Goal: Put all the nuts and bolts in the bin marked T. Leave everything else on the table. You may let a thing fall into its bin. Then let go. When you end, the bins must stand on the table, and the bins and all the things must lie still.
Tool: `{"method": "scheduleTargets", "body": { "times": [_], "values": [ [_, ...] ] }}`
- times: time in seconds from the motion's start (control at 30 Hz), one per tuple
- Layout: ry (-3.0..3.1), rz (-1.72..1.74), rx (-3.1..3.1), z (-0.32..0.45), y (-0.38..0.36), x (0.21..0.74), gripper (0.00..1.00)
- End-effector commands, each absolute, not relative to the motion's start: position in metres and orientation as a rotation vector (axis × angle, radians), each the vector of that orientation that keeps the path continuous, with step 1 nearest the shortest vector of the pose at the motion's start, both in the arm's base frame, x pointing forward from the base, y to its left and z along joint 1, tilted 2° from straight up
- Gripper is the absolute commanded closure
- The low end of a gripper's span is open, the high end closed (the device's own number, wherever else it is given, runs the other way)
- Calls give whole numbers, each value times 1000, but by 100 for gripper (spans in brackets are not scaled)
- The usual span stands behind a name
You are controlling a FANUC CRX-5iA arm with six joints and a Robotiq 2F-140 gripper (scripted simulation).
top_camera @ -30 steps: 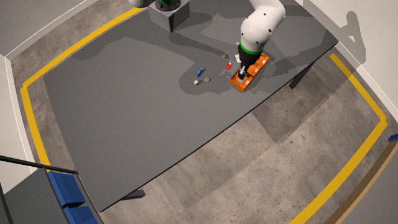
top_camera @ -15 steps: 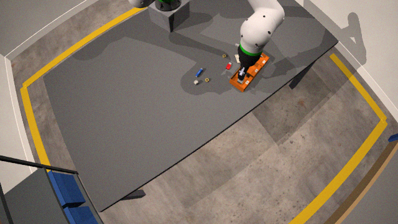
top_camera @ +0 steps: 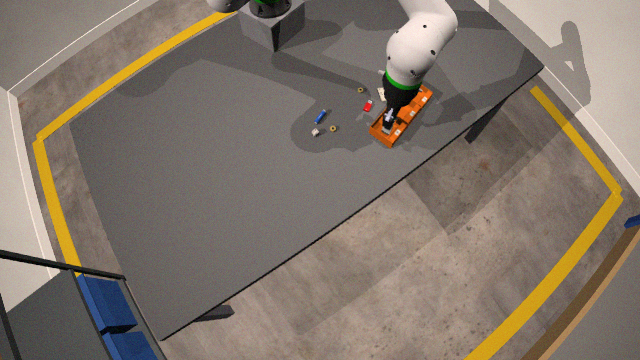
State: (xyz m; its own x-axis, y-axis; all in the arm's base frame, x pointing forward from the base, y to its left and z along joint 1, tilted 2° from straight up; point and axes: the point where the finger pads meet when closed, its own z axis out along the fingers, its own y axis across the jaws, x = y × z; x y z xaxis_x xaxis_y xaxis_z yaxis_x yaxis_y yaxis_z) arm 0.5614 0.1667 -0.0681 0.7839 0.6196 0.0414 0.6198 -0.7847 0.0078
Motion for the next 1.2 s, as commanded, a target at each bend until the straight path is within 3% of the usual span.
{"method": "scheduleTargets", "body": {
  "times": [0.0,1.17],
  "values": [
    [-1029,-66,-2961,-68,167,562,95],
    [-1029,-66,-2961,-48,166,561,95]
  ]
}}
